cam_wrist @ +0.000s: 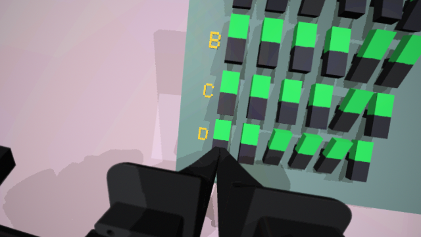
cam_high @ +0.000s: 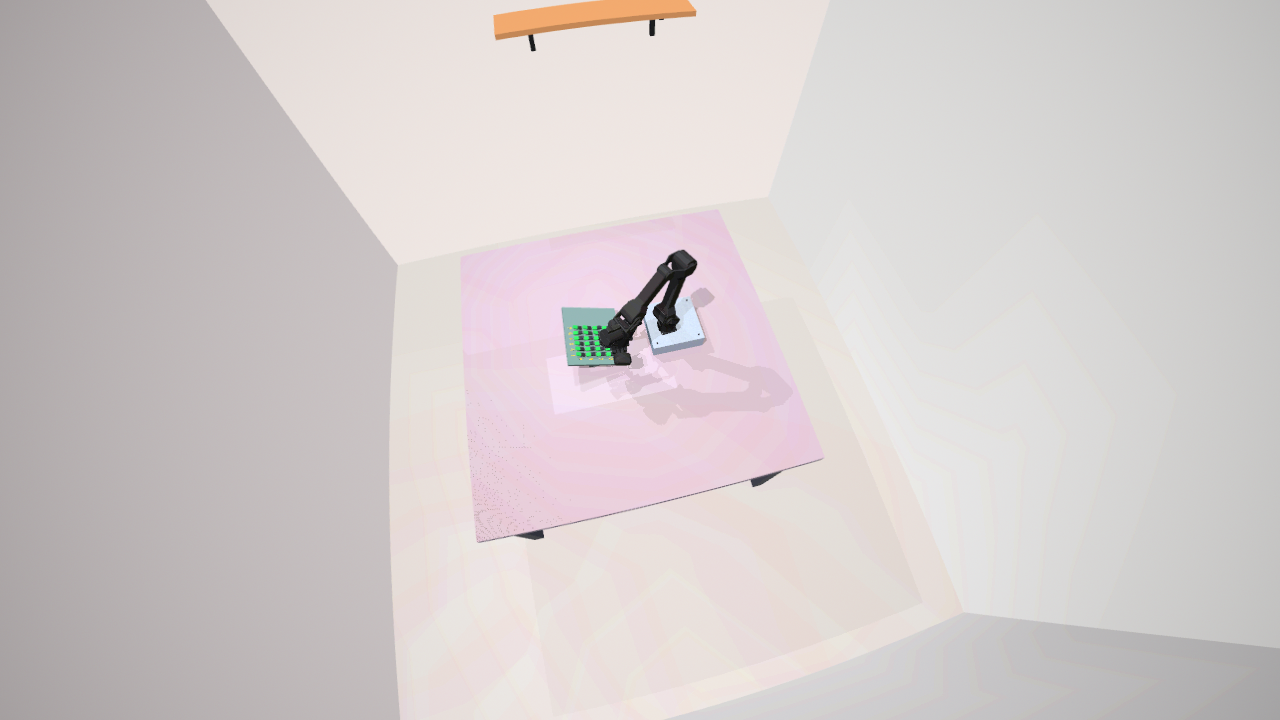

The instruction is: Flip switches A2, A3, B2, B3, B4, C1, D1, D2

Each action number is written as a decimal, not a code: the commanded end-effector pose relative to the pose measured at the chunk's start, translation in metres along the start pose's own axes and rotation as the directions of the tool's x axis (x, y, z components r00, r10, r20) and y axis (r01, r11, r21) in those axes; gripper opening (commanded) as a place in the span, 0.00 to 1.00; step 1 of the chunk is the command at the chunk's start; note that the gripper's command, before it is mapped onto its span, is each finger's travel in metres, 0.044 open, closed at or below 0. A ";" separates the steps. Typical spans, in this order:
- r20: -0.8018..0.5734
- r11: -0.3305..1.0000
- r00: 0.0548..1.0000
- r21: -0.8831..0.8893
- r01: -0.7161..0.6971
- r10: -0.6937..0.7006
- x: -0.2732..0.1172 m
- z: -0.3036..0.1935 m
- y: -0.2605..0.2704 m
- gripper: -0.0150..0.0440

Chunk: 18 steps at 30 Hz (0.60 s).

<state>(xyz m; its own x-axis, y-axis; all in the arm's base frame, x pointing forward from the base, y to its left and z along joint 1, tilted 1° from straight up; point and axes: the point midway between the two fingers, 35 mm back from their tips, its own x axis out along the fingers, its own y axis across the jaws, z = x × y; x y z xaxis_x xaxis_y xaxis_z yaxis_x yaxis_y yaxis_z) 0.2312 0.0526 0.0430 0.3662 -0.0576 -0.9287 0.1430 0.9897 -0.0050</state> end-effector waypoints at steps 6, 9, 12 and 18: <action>-0.004 1.000 1.000 -0.008 0.001 -0.001 0.002 -0.001 0.000 0.25; -0.004 1.000 1.000 -0.008 0.001 -0.001 0.002 -0.001 0.000 0.25; -0.004 1.000 1.000 -0.008 0.001 -0.001 0.003 -0.001 0.000 0.25; -0.004 1.000 1.000 -0.008 0.001 -0.001 0.004 -0.001 0.000 0.25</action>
<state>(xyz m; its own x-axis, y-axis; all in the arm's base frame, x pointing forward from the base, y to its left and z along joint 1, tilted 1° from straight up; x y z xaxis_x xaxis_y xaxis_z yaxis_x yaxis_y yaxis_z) 0.2321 0.0524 0.0412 0.3680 -0.0577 -0.9281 0.1433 0.9897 -0.0047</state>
